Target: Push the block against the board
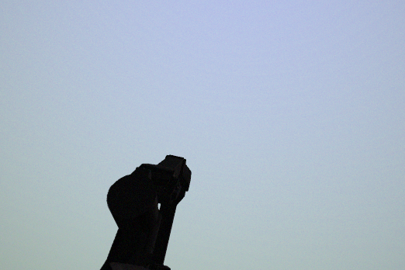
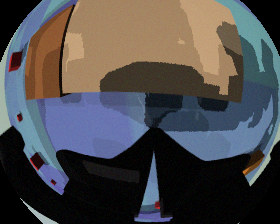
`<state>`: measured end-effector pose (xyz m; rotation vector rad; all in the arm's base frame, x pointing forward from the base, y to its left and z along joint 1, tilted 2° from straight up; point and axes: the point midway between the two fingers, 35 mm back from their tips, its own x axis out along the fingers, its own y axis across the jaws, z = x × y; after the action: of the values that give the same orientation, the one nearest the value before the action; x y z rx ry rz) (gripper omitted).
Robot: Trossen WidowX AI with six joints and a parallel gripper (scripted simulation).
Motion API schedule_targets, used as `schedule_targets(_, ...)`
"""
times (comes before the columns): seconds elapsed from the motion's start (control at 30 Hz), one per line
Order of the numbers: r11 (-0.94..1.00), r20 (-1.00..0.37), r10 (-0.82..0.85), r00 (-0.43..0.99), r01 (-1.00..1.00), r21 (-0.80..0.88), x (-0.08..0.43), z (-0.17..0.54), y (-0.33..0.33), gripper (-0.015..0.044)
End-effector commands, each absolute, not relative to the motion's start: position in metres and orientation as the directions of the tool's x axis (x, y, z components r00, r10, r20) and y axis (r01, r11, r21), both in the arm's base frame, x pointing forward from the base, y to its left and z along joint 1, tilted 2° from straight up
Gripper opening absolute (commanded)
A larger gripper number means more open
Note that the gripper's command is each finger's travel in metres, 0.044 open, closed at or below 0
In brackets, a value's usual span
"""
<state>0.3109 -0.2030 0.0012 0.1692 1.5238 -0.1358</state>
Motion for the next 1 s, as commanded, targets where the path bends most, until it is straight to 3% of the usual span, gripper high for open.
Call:
schedule_targets(0.0, 0.981, -0.999, 0.019, 0.040, 0.190, 0.027, 0.303, -0.001, -0.201, 0.0000)
schedule_targets(0.27, 0.981, -0.999, 0.020, 0.039, 0.190, 0.027, 0.292, -0.002, -0.199, 0.0000)
schedule_targets(0.43, 0.981, -0.999, 0.019, 0.039, 0.190, 0.026, 0.295, 0.051, -0.201, 0.0000)
schedule_targets(0.63, 0.982, -0.998, 0.007, 0.058, 0.190, 0.018, 0.299, 0.054, -0.203, 0.0000)
schedule_targets(0.97, 0.996, -0.998, 0.011, 0.067, -0.085, 0.005, 0.332, 0.058, -0.176, 0.0000)
